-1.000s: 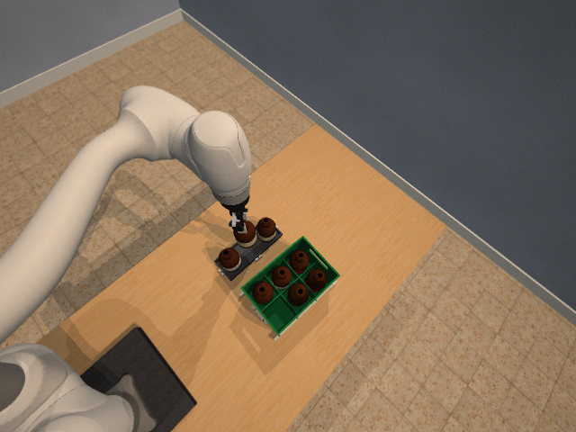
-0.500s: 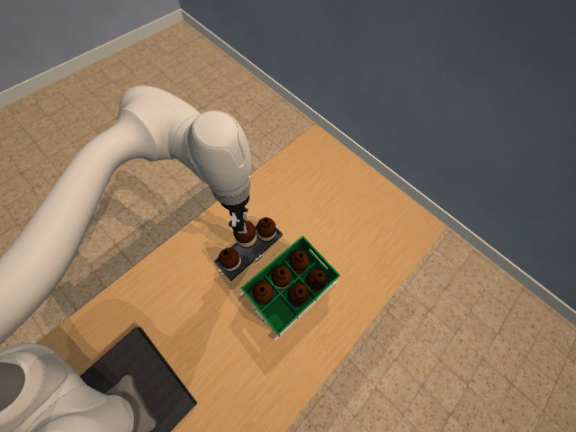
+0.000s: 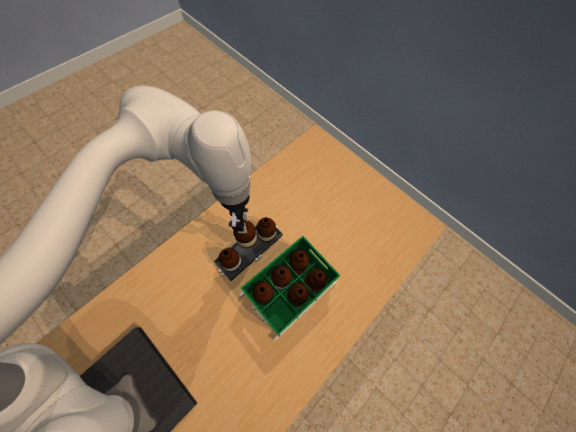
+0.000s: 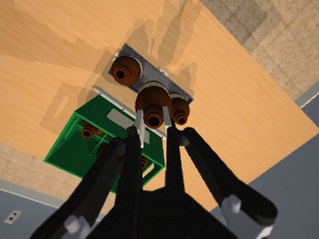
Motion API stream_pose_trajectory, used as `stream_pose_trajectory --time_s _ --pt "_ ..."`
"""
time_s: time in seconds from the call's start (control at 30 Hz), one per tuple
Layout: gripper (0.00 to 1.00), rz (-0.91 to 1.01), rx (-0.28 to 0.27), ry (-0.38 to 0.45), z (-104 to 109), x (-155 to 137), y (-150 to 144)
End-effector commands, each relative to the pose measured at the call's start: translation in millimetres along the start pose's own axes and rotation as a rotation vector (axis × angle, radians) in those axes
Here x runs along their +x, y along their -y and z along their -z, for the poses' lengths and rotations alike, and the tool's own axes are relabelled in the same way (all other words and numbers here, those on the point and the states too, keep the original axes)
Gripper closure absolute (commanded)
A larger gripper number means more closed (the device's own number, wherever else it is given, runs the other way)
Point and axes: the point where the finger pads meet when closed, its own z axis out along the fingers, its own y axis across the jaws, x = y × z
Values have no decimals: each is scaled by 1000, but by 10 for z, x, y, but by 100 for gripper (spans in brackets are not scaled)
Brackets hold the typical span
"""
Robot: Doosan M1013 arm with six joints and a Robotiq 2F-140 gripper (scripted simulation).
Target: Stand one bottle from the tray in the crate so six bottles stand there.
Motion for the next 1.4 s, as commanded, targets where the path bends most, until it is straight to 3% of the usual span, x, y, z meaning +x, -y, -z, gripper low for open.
stream_pose_trajectory --time_s 0.0,0.67,1.37 --pt "100 0 0 0 1 0 0" --pt "100 0 0 0 30 0 0" --pt "100 0 0 0 226 0 0"
